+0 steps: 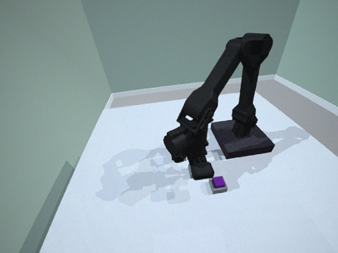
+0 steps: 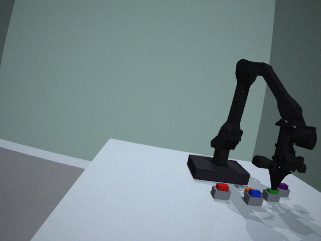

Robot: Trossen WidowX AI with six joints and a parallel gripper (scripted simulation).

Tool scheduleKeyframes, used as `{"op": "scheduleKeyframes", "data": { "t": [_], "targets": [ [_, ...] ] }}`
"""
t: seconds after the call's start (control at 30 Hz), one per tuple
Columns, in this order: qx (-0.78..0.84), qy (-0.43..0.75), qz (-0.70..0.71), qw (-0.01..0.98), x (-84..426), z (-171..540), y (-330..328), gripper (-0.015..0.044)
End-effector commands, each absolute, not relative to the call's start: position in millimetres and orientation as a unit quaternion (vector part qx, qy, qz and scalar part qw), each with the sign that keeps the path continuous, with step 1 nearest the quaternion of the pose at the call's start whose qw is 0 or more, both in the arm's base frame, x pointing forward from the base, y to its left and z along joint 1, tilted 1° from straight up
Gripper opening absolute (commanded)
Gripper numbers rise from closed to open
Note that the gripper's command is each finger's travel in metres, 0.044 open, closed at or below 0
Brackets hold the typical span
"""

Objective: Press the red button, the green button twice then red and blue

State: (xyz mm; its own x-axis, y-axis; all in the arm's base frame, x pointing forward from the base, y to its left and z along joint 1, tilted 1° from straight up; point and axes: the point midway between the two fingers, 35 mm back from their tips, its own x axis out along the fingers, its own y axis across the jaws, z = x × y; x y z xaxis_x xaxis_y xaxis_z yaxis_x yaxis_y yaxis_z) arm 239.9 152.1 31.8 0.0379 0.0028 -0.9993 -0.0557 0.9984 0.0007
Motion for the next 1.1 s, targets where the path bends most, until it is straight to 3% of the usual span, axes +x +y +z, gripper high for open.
{"op": "scheduleKeyframes", "data": {
  "t": [0.0, 0.87, 1.07],
  "targets": [
    [-0.019, 0.695, 0.018, 0.718, 238.4, 30.4, 151.0, 0.002],
    [-0.019, 0.695, 0.018, 0.718, 236.7, 125.1, 149.1, 0.002],
    [-0.021, 0.695, 0.016, 0.719, 261.9, 126.1, 80.7, 0.002]
  ]
}}
